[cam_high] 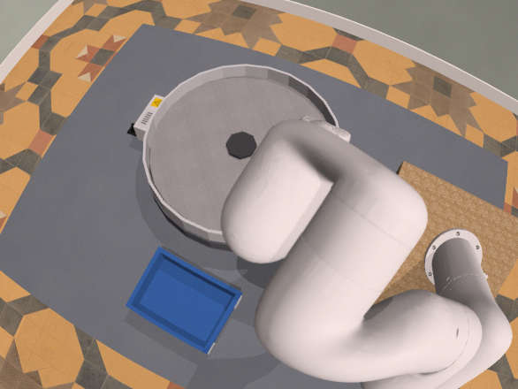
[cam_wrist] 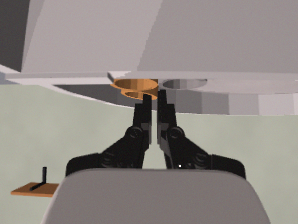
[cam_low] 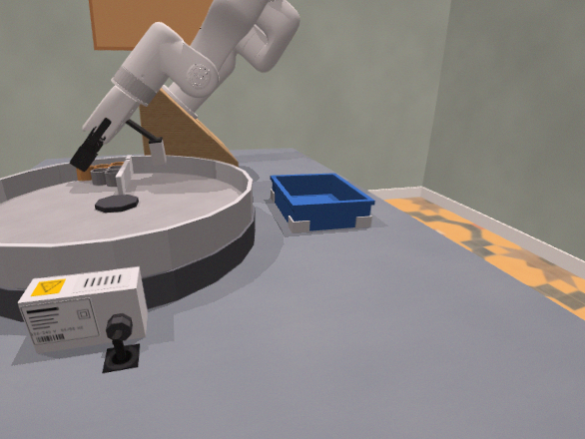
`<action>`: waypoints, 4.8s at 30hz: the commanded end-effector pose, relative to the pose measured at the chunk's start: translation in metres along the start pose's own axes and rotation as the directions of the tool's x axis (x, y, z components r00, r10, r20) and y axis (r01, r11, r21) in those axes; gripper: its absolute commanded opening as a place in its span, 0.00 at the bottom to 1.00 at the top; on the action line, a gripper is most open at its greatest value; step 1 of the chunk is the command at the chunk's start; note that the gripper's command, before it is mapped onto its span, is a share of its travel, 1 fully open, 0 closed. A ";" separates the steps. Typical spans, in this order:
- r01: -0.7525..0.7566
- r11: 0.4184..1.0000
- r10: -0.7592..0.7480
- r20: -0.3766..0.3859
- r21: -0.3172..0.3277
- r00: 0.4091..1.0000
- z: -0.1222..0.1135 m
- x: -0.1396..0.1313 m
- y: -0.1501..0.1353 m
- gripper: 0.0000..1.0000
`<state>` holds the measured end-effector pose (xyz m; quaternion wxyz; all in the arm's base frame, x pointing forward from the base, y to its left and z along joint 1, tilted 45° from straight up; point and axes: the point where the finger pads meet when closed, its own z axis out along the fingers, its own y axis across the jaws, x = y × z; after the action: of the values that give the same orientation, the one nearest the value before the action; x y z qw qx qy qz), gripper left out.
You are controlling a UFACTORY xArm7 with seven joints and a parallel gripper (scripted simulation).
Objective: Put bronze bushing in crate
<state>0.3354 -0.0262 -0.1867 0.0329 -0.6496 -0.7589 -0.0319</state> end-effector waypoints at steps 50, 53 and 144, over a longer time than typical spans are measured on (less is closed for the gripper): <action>-0.003 1.000 0.003 0.004 0.004 1.000 -0.048 -0.042 -0.001 0.14; -0.003 1.000 0.003 0.004 0.004 1.000 -0.048 -0.042 -0.001 0.14; -0.032 0.999 0.032 0.000 0.024 0.999 -0.046 -0.041 0.001 0.13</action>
<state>0.3412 -0.0691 -0.1446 0.0385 -0.6554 -0.7538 -0.0264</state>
